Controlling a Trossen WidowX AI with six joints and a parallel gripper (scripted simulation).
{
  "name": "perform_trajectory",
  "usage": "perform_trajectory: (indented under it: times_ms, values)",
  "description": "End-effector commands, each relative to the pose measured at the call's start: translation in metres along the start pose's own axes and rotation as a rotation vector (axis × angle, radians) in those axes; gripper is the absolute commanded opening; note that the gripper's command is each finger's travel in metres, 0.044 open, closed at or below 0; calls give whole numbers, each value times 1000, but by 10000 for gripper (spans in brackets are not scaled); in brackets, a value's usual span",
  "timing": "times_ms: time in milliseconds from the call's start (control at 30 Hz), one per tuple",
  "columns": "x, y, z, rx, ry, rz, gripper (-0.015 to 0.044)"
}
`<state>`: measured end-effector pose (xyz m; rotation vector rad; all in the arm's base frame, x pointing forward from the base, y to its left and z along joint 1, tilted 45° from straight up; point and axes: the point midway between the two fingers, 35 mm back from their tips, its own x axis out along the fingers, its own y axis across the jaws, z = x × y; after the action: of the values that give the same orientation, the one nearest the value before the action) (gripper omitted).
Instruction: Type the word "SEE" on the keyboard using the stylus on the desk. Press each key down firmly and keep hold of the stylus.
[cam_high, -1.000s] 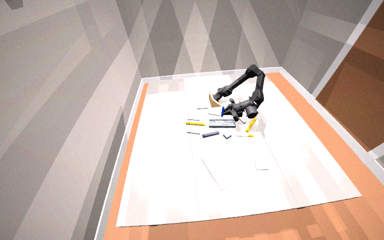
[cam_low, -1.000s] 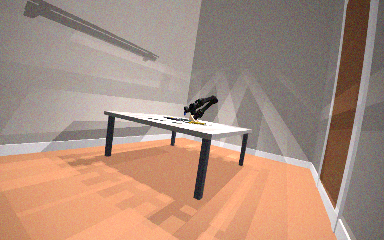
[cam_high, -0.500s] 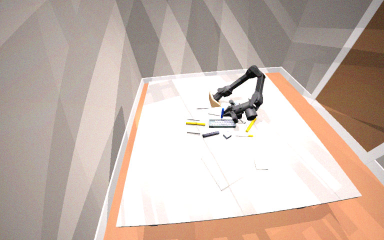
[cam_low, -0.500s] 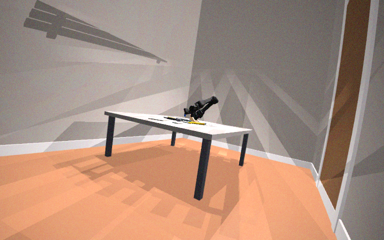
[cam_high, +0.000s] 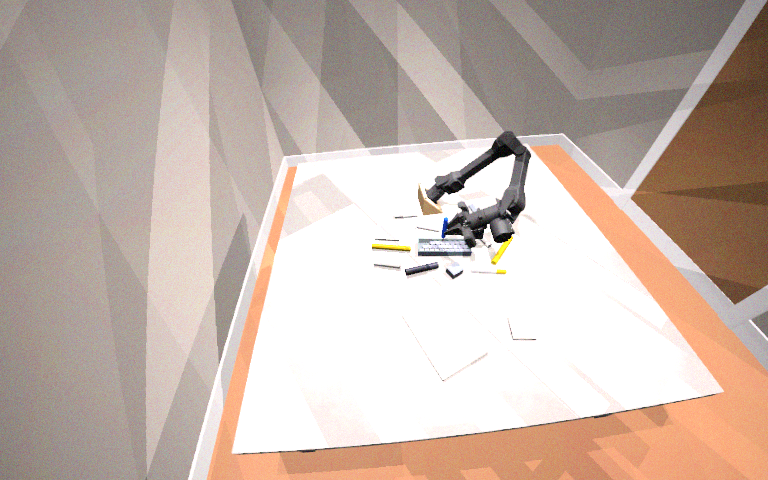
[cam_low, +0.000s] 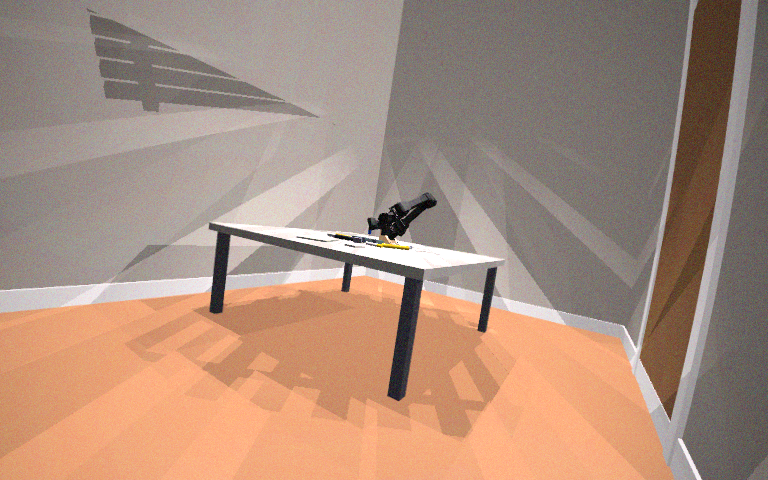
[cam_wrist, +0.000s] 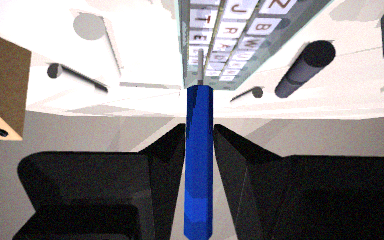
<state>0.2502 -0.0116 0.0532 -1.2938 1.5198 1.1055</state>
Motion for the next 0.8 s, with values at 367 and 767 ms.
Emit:
perform_trajectory:
  times_ms: [367, 767]
  values:
    - [3, 0, 6, 3, -4, 0, 81]
    - [6, 0, 10, 3, -5, 0, 81]
